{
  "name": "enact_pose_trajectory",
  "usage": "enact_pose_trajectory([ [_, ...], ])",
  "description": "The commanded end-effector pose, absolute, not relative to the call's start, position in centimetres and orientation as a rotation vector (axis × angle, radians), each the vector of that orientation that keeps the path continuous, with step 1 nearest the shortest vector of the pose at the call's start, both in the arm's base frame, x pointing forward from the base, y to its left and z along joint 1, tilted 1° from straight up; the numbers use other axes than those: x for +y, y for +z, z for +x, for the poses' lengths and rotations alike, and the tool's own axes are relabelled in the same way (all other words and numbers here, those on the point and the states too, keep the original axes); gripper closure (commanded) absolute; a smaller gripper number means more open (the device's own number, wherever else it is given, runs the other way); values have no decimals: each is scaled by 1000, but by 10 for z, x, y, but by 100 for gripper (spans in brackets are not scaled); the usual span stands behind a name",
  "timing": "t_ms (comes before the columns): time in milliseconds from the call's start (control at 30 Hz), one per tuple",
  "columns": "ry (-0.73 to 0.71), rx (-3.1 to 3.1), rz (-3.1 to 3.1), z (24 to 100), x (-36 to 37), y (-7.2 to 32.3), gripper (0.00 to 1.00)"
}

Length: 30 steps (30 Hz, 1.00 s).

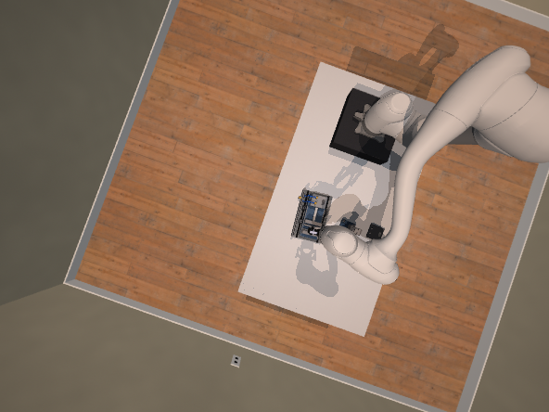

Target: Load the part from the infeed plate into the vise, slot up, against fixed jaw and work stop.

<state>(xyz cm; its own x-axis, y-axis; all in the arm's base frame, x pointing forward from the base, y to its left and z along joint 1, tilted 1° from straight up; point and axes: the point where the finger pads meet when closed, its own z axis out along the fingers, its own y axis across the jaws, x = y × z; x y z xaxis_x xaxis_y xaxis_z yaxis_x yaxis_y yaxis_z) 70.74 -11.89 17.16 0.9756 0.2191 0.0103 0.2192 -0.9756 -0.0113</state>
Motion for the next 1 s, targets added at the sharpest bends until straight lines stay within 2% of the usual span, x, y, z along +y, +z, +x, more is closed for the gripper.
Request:
enact_pose_trajectory([
  [0, -14, -296, -3115, 708, -125, 172, 100],
  [967, -13, -188, -3123, 710, -138, 171, 100],
])
